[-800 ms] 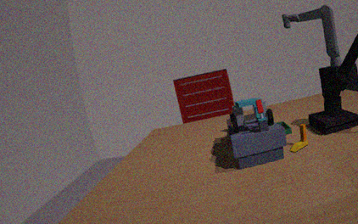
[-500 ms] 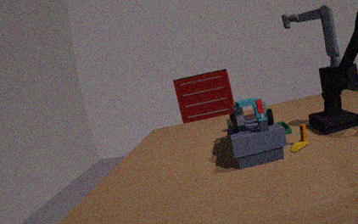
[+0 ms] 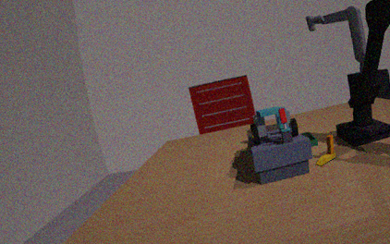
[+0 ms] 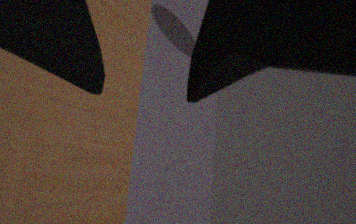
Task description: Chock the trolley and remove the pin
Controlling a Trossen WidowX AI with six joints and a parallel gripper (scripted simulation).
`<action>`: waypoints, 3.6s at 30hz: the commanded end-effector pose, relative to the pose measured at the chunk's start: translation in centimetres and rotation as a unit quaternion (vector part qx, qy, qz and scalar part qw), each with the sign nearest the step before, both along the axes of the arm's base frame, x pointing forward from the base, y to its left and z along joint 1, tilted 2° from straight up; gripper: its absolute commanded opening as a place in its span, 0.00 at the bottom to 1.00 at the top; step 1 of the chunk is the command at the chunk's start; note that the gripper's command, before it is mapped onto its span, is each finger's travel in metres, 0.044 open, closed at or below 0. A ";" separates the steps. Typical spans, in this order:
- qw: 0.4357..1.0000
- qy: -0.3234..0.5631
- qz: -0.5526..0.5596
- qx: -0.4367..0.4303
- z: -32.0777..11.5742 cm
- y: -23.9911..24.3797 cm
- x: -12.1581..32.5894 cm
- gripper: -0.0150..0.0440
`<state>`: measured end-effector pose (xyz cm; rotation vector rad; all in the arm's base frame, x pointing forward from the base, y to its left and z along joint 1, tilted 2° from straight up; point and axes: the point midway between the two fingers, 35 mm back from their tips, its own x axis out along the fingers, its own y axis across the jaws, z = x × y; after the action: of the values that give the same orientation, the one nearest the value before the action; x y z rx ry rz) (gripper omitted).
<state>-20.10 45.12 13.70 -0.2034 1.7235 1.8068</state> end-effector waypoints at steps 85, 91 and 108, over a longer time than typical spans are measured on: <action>0.838 -0.487 0.242 -0.046 -7.3 -37.0 40.4 0.58; 0.838 -0.487 0.242 -0.046 -8.3 -37.0 40.4 0.58; 0.838 -0.487 0.242 -0.046 -9.7 -37.0 40.3 0.58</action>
<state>20.32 8.23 4.43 -1.4323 1.0184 1.4629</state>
